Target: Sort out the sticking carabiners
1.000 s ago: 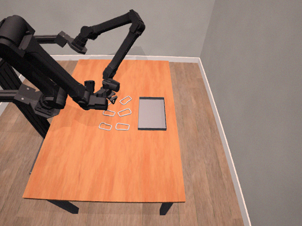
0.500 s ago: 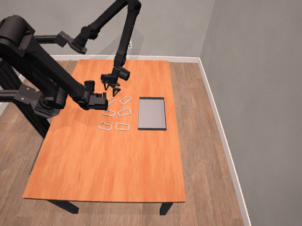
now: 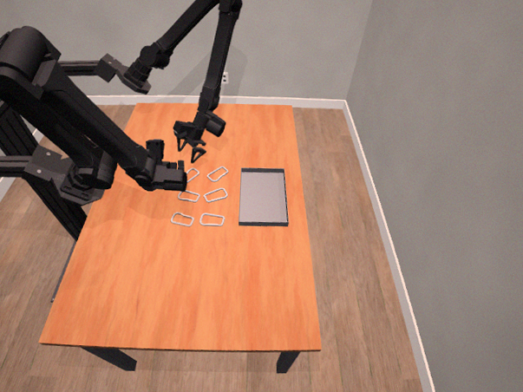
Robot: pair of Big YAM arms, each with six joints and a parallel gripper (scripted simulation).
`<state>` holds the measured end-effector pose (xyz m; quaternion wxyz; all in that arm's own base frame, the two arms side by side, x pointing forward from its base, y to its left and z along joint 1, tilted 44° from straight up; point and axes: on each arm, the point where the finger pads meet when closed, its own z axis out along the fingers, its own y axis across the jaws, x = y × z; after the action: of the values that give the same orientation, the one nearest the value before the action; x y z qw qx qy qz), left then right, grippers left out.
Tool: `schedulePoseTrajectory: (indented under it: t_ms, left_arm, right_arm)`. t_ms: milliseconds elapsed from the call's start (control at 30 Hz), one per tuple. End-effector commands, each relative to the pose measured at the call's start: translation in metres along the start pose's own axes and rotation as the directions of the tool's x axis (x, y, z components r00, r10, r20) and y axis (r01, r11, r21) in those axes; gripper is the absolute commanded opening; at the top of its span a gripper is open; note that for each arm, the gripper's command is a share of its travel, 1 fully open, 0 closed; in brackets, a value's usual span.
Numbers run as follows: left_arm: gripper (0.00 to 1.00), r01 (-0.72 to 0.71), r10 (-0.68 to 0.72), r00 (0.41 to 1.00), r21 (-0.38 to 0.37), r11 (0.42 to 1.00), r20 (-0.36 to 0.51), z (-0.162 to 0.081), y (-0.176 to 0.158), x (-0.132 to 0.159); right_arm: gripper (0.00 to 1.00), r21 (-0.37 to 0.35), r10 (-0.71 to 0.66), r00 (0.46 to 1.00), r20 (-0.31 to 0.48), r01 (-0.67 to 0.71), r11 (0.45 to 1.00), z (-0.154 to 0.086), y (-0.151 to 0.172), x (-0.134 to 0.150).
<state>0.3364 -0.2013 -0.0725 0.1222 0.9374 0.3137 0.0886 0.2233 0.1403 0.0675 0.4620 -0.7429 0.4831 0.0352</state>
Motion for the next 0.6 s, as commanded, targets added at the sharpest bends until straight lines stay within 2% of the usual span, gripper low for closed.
schedulePoseTrajectory:
  t_ms: [0,33,167,267,400,567]
  left_arm:
    - [0.89,-0.001,0.001,1.0,-0.011,1.0,-0.002,-0.003,0.004,0.002]
    - [0.83,0.024,-0.024,1.0,-0.024,0.999,-0.009,-0.003,0.007,0.003]
    - [0.83,0.081,-0.082,0.996,-0.044,0.996,-0.027,0.0,0.013,0.008]
    - [0.83,0.195,-0.203,0.976,-0.107,0.975,-0.075,0.003,0.028,0.021]
    - [0.83,0.328,-0.365,0.92,-0.228,0.917,-0.143,-0.001,0.053,0.043]
    - [0.83,0.475,-0.545,0.825,-0.341,0.811,-0.147,-0.007,0.072,0.06]
  right_arm:
    - [1.0,-0.002,-0.009,1.0,0.003,0.009,1.0,0.0,-0.001,-0.001]
    - [1.0,-0.002,-0.009,1.0,0.003,0.009,1.0,0.0,-0.001,-0.001]
    - [1.0,-0.002,-0.009,1.0,0.003,0.009,1.0,0.0,-0.001,-0.001]
    - [1.0,-0.002,-0.009,1.0,0.003,0.009,1.0,0.0,-0.001,-0.001]
    - [1.0,-0.002,-0.009,1.0,0.003,0.009,1.0,0.0,-0.001,-0.001]
    - [1.0,-0.002,-0.009,1.0,0.003,0.009,1.0,0.0,-0.001,-0.001]
